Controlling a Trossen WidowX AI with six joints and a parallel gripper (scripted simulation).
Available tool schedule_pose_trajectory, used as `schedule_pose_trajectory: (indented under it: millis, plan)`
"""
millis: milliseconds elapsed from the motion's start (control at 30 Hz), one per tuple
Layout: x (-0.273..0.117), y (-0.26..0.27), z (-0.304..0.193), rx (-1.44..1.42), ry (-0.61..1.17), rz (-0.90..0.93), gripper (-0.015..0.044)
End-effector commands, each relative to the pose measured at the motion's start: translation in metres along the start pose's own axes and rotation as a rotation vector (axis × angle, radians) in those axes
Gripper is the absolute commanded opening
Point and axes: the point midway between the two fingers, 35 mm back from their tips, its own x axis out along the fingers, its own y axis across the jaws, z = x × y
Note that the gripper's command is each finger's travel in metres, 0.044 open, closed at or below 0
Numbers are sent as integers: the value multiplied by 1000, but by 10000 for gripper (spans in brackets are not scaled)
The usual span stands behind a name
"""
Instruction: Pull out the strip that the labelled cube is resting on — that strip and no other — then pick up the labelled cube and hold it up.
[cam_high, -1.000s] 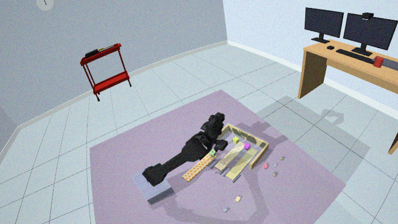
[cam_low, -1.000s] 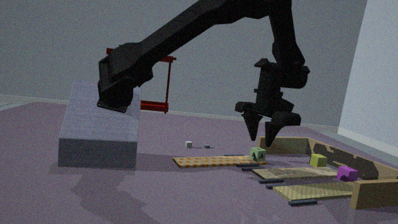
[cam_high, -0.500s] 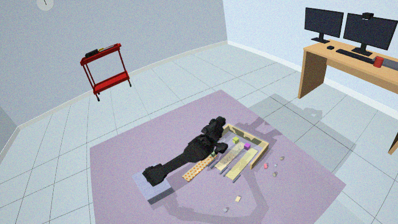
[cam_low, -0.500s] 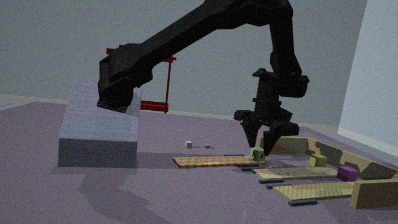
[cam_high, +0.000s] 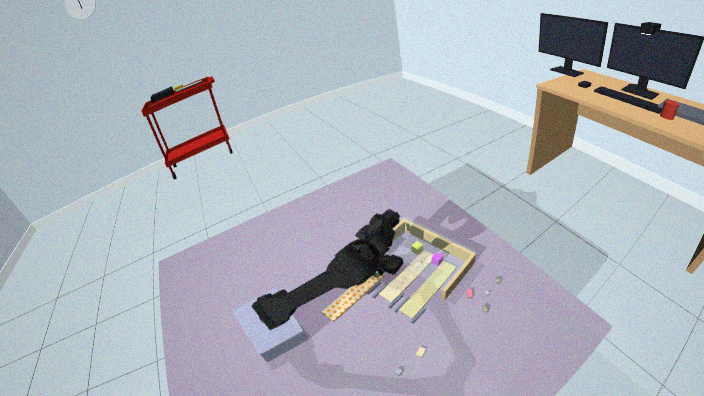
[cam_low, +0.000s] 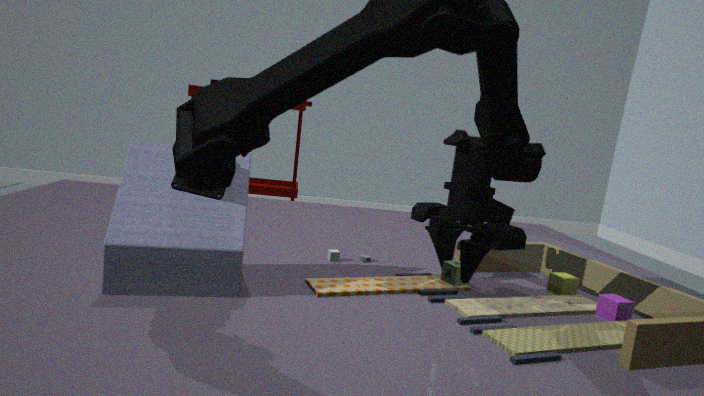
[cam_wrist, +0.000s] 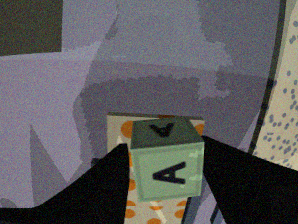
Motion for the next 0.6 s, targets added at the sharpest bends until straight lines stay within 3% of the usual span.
schedule_pose_trajectory:
  millis: [0,167,300,567]
  plan:
    - [0,0,0,1,-1,0,132]
    - [0,0,0,1,-1,0,98]
    - [-3,1,-2,1,-1,0,0]
    - [-28,13,-33,-5,1,1,0]
